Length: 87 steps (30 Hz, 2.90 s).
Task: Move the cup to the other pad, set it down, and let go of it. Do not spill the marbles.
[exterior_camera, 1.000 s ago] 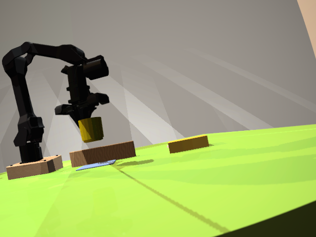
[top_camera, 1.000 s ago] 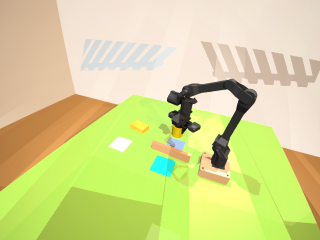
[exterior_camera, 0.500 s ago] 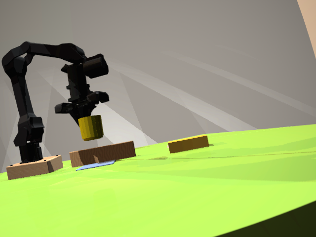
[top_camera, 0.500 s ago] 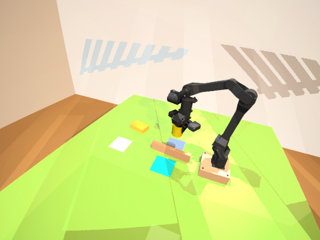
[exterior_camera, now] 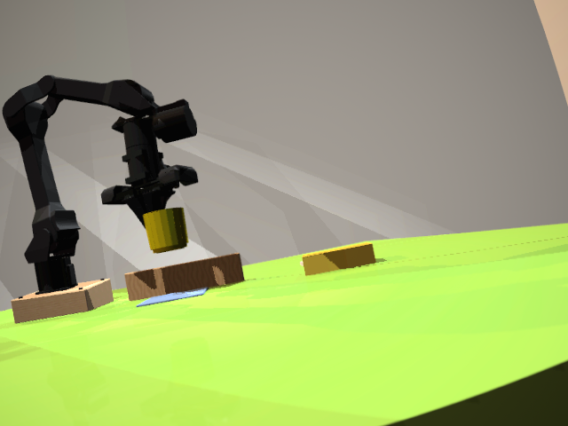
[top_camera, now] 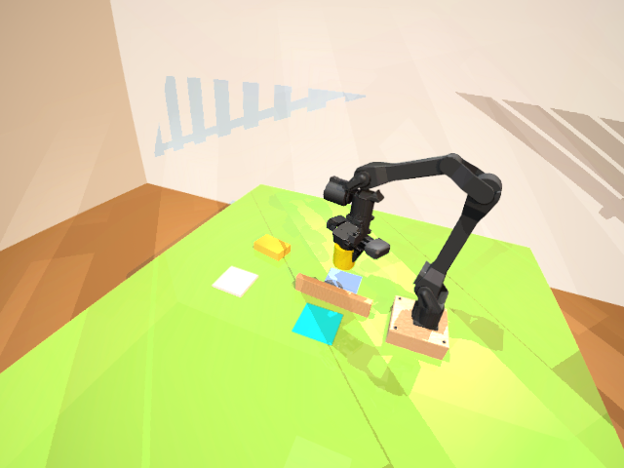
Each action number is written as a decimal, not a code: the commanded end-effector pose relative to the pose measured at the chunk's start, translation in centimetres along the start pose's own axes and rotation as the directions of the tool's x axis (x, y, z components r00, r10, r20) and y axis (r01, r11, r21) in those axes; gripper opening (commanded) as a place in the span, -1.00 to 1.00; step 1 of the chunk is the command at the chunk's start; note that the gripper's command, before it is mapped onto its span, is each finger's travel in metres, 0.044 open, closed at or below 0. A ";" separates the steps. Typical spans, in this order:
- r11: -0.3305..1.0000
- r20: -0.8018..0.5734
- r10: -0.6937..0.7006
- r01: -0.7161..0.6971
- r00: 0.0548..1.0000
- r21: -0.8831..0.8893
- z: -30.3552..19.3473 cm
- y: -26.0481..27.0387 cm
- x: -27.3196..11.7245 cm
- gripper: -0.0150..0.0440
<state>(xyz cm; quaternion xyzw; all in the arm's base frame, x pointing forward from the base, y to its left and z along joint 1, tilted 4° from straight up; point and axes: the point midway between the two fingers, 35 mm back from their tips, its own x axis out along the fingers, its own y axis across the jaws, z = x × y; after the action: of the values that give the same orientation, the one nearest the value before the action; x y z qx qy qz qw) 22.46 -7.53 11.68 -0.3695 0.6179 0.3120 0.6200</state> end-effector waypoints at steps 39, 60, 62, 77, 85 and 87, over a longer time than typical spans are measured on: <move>1.000 -0.002 0.003 -0.003 1.000 0.003 6.2 2.8 -0.1 -0.49; 1.000 0.000 0.004 -0.004 1.000 0.003 9.5 4.4 -0.2 -0.49; 1.000 0.001 0.004 -0.004 1.000 0.003 9.8 4.6 -0.2 -0.49; 1.000 0.002 0.005 -0.005 1.000 0.003 12.2 5.9 -0.3 -0.49; 1.000 0.003 0.006 -0.006 1.000 0.003 13.6 6.6 -0.4 -0.49; 1.000 0.004 0.006 -0.006 1.000 0.003 13.9 6.8 -0.4 -0.49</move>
<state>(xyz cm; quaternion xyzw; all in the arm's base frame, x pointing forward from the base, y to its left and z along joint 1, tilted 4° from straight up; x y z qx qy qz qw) 24.07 7.35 11.01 -0.3650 0.6182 0.3157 0.6204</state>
